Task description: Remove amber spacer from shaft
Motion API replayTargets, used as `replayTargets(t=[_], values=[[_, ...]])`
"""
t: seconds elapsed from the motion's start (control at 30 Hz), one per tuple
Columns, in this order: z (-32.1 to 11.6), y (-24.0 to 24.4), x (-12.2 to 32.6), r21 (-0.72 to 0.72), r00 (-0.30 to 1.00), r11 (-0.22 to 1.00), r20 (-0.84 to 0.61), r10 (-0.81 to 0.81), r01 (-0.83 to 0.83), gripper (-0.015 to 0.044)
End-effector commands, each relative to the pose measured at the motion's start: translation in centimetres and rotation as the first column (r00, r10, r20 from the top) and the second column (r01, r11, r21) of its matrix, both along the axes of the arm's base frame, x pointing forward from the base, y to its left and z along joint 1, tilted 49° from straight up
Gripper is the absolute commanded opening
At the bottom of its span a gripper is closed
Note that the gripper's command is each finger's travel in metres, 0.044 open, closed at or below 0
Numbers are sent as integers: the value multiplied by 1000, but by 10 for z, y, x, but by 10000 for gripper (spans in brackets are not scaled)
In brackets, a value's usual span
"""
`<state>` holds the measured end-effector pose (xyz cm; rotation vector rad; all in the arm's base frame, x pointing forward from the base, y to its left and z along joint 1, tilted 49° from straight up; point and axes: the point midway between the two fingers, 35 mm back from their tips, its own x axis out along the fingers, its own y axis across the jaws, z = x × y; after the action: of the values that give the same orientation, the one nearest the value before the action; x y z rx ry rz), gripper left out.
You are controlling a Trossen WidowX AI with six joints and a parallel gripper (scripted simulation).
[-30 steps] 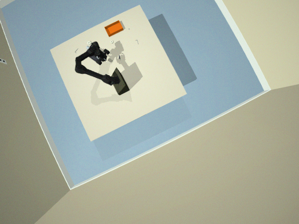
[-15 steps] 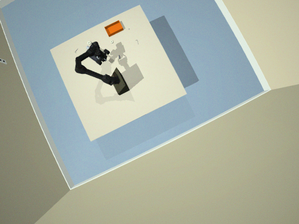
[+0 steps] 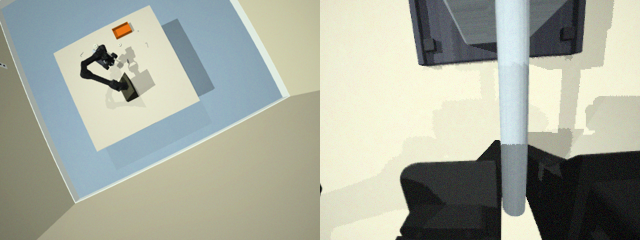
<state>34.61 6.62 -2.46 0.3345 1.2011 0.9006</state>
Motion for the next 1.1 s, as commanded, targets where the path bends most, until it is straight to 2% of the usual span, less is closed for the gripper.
replayTargets(t=[0.0,1.07], values=[[1,-1,-1,-2,1000,1000,2,2,-2,0],[-1,-1,-4,-2,1000,1000,2,2,-2,0]])
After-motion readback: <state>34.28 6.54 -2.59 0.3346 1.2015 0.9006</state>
